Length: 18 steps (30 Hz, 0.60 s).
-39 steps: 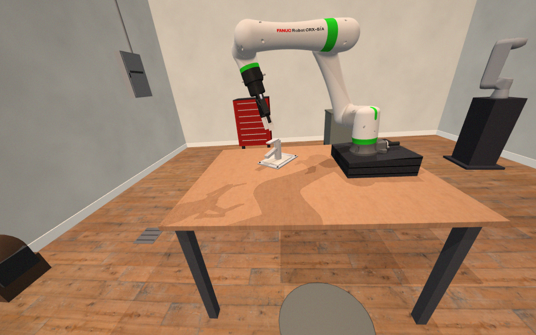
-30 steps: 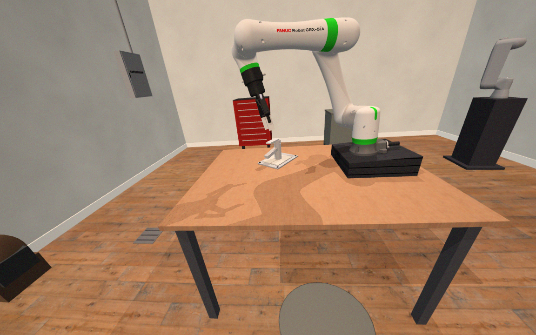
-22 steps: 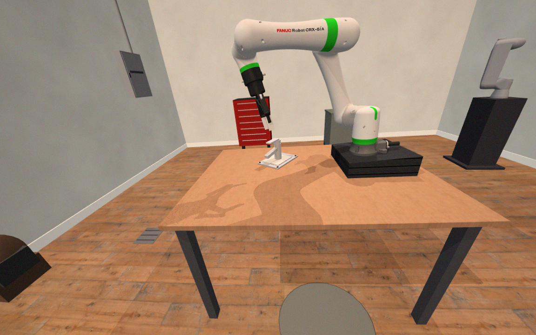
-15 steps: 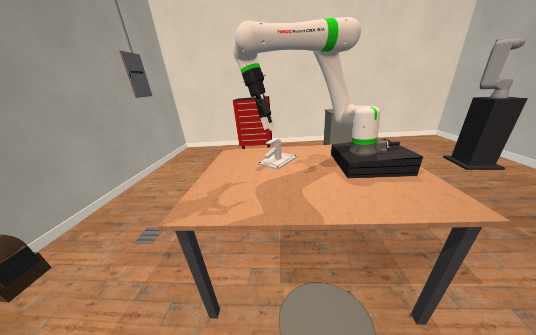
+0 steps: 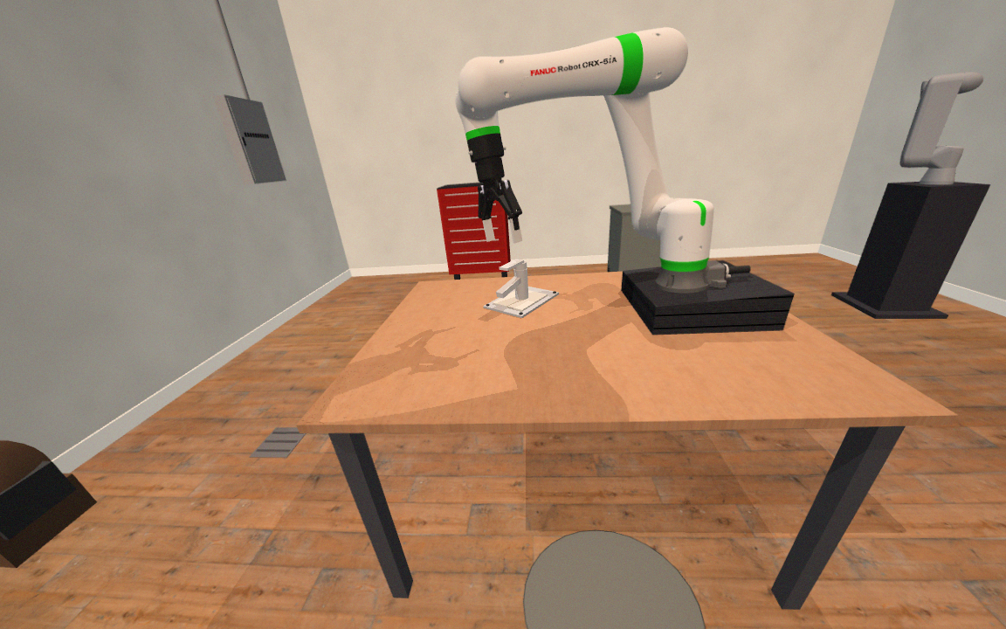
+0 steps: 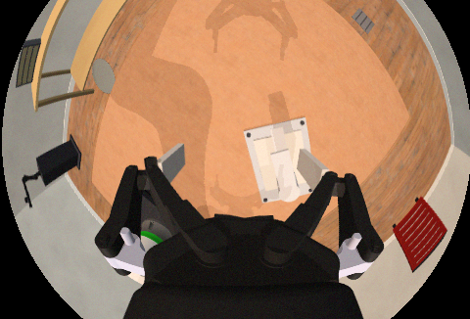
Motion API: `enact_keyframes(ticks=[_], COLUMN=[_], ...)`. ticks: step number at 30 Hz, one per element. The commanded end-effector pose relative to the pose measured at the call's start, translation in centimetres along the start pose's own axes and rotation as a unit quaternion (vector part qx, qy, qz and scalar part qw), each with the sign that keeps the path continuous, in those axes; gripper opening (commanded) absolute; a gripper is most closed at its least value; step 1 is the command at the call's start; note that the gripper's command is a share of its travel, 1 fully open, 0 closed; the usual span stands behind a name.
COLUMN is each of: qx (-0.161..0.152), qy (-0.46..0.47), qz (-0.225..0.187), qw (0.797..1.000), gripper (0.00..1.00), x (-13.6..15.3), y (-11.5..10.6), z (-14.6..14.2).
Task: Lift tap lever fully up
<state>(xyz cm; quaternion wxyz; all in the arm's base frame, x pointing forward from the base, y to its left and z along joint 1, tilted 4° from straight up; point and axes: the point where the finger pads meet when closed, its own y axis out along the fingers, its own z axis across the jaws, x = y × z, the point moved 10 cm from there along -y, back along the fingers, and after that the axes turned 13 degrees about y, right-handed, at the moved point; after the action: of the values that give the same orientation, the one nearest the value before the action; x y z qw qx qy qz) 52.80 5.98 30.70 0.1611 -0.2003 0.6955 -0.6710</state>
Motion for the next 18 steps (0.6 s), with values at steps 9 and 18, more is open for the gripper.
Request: enact_keyframes(ticks=[9,18], qx=[0.055,0.061], qy=[-0.168,-0.182], qz=[0.031,0.032], qw=[0.984,0.981], gripper=[1.00,0.00], x=[3.8,4.2], y=[0.6,0.6], z=[5.9,6.4])
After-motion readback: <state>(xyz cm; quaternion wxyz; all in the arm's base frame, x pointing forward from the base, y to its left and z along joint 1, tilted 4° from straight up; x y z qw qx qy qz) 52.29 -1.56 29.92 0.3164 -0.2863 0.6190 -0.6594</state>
